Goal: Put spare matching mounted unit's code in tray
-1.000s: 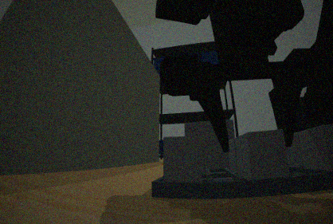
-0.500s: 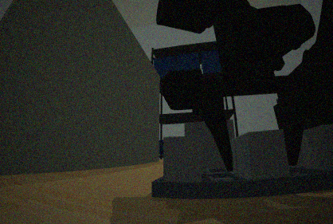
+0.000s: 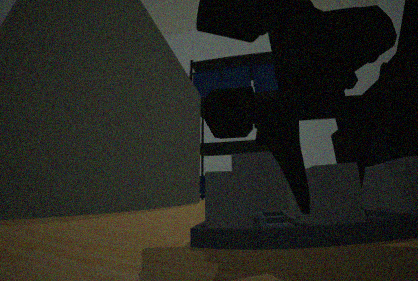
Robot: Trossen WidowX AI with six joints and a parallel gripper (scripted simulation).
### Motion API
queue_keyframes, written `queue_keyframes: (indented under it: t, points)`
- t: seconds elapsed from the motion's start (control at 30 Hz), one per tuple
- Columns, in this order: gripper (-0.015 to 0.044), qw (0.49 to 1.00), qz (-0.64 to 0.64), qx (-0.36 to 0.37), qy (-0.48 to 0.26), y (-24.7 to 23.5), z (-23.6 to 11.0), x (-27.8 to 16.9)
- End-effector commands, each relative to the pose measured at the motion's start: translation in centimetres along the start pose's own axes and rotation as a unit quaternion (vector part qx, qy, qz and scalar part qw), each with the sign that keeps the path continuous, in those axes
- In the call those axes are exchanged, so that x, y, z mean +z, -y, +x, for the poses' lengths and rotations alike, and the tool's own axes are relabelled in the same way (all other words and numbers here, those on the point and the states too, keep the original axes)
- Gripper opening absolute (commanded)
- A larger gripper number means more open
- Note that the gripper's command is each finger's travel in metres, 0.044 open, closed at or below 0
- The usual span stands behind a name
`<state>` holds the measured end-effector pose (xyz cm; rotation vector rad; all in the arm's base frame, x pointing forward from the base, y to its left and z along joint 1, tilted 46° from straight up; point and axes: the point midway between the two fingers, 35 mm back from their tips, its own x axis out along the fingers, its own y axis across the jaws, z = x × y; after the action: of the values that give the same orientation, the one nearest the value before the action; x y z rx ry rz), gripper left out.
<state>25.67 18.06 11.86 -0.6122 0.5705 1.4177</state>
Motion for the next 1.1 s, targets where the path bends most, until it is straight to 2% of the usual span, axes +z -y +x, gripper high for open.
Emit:
queue_keyframes:
  t: [0.0, 0.1, 0.37, 0.8, 1.07]
  points:
    - [0.0063, 1.000, 0.000, 0.000, 0.000, 0.0, 0.0, 0.0]
    - [0.0000, 1.000, 0.000, 0.000, 0.000, 0.0, 0.0, 0.0]
    - [0.0000, 1.000, 0.000, 0.000, 0.000, 0.0, -0.1, 0.0]
    - [0.0000, 1.000, 0.001, -0.001, -0.005, 0.1, -7.5, -0.1]
    - [0.0000, 1.000, 0.002, -0.001, -0.004, 0.1, -7.9, -0.1]
